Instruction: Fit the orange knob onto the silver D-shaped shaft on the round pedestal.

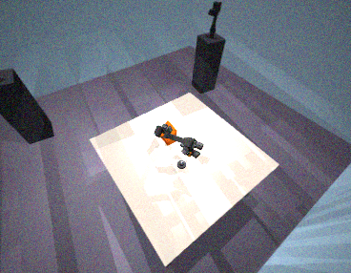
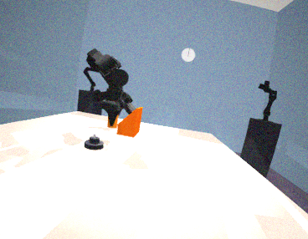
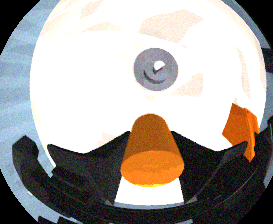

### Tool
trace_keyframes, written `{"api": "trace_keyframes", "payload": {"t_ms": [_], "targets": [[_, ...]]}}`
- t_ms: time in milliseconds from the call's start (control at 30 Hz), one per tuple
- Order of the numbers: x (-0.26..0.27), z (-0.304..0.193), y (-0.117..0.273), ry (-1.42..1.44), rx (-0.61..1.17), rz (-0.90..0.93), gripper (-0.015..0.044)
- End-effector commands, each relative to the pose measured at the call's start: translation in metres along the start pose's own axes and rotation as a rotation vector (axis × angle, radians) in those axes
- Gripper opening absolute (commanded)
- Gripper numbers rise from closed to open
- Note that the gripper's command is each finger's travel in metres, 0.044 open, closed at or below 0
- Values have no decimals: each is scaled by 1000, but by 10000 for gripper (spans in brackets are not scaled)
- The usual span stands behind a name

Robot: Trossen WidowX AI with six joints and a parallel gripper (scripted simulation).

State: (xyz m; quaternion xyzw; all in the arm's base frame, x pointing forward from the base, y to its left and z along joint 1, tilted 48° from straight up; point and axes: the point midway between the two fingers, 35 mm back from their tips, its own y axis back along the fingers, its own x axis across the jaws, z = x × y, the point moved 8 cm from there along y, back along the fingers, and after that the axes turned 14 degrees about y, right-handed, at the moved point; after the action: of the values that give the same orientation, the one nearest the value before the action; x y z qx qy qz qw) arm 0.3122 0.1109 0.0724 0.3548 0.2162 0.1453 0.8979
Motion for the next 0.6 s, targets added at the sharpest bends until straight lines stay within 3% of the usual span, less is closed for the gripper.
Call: {"api": "trace_keyframes", "payload": {"t_ms": [0,567], "targets": [[-5,14,0,-2,-10,11,0],[-29,59,-14,-10,-30,-4,0]]}}
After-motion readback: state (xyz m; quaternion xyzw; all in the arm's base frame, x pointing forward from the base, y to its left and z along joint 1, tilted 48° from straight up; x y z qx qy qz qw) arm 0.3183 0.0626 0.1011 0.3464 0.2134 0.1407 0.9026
